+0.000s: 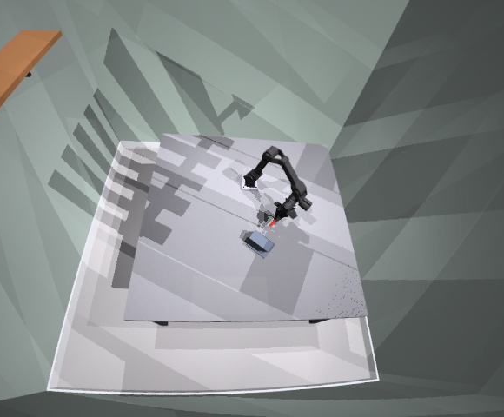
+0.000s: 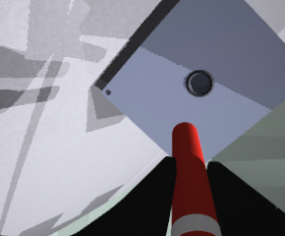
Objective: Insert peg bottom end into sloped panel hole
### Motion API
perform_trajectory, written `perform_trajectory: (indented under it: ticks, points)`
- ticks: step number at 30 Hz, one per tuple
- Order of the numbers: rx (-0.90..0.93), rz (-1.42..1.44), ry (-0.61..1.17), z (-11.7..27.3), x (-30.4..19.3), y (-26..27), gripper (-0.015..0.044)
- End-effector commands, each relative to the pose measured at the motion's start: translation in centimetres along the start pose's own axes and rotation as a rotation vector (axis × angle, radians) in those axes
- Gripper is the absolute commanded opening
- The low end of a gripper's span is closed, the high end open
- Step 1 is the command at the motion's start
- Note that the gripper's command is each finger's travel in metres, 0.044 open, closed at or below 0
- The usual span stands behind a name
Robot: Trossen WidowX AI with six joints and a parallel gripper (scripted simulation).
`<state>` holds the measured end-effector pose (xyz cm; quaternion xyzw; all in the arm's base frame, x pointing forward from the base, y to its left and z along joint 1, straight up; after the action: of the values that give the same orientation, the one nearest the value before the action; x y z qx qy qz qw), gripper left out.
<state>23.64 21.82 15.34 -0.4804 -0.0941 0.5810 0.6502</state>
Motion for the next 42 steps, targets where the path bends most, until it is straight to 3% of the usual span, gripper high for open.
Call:
perform_trajectory:
  ticks: [1,42]
  points:
    - [-0.025,0.041,-0.001,0.4,0.2,0.5,0.0000]
    - [-0.094,0.117,-0.021,-2.6,1.1,0.8,0.0000]
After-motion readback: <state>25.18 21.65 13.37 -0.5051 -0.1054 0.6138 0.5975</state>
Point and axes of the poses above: the point midway between the two fingers, 35 mm back from their tips, its own z axis back along the fingers, its own y axis across the jaws, x = y × z, the point moved 8 cm from there along z, back along the fingers, and after that the axes turned 7 degrees about -z, right-handed, at the moved point
